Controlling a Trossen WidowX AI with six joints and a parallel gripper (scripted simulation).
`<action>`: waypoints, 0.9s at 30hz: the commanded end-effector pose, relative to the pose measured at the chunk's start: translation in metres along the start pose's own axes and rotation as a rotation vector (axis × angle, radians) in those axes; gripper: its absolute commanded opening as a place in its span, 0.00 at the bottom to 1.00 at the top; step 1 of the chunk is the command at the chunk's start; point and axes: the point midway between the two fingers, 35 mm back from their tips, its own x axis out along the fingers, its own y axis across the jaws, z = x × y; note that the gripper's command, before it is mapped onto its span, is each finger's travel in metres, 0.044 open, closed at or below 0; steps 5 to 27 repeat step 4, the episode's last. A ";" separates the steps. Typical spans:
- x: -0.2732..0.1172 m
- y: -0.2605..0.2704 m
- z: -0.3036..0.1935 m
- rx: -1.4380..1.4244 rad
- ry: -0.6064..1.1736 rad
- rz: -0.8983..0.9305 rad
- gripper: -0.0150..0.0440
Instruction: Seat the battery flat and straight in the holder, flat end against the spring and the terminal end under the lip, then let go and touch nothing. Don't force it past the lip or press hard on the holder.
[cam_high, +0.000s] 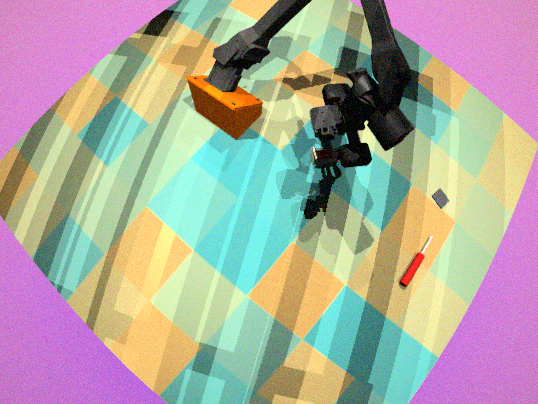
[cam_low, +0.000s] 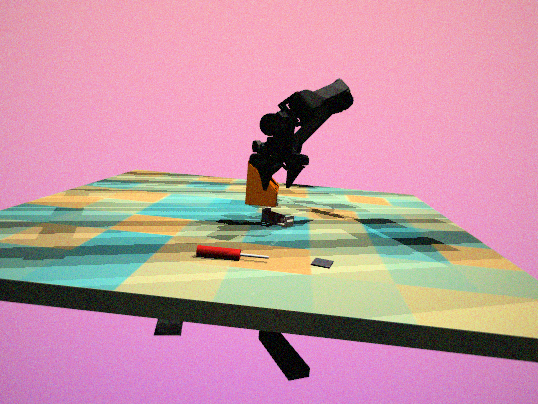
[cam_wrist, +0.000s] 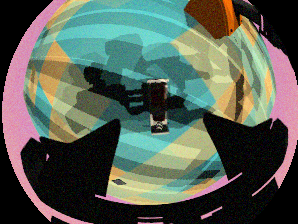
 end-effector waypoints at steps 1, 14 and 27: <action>-0.001 0.000 0.001 -0.006 -0.005 0.002 1.00; -0.001 0.000 0.001 -0.006 -0.005 0.002 1.00; -0.001 0.000 0.001 -0.006 -0.005 0.002 1.00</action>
